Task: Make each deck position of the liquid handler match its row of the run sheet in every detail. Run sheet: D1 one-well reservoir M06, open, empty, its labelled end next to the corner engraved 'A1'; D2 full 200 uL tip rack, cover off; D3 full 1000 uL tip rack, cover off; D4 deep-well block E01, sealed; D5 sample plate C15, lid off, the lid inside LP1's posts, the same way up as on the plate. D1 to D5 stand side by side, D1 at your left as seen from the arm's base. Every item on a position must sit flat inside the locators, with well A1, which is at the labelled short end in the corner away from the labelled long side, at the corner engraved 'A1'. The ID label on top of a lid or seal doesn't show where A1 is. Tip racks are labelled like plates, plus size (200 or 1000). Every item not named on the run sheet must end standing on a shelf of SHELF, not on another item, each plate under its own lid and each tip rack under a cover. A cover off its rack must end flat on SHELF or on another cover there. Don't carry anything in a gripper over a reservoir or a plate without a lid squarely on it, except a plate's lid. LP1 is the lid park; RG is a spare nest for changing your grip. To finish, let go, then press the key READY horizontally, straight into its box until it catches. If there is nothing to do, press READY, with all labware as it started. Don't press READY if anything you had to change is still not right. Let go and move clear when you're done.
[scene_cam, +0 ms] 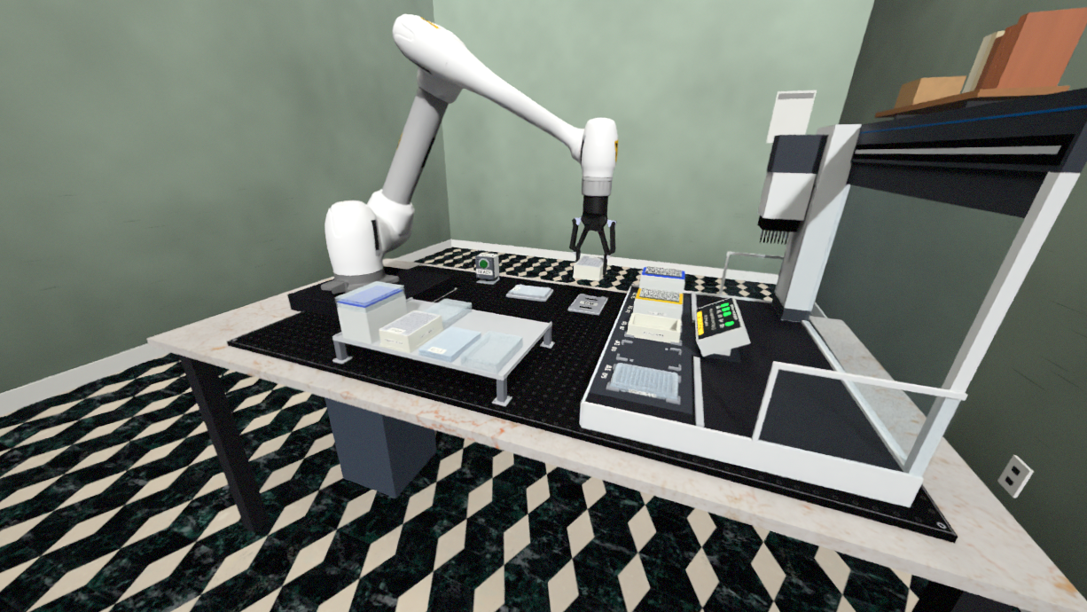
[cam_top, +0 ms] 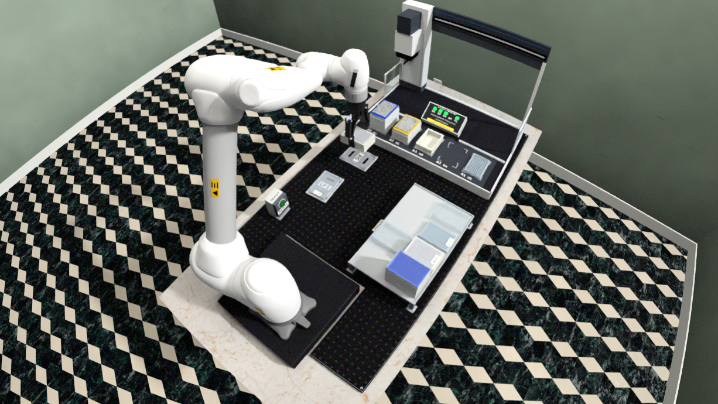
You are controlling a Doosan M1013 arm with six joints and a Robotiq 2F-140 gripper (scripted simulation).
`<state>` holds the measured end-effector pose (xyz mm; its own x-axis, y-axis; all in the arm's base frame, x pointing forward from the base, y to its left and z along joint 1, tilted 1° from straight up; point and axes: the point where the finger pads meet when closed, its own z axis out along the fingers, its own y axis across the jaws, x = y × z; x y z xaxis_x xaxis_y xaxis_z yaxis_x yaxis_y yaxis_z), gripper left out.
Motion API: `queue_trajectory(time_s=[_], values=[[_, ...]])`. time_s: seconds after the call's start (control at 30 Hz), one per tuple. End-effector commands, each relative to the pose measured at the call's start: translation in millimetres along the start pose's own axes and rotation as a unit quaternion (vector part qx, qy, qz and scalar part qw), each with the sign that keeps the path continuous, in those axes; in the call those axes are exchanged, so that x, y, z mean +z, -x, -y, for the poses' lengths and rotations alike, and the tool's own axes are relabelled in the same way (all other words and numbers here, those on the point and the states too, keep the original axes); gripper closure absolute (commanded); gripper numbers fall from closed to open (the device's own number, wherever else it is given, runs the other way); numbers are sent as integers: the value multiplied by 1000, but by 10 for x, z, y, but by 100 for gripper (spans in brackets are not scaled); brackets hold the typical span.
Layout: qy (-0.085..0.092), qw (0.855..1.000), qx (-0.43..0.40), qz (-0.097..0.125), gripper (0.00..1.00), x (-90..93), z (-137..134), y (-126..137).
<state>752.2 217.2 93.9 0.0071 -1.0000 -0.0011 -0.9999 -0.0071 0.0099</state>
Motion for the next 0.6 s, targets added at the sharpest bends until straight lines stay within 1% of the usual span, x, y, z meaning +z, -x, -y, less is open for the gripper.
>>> queue_trajectory(time_s=[0.0,0.13,0.2,0.57], values=[[-1,1000,0,0,90,-60,4,2],[-1,1000,0,0,90,-127,4,2],[-1,1000,0,0,90,-127,4,2],[-1,1000,0,0,90,-310,4,2]])
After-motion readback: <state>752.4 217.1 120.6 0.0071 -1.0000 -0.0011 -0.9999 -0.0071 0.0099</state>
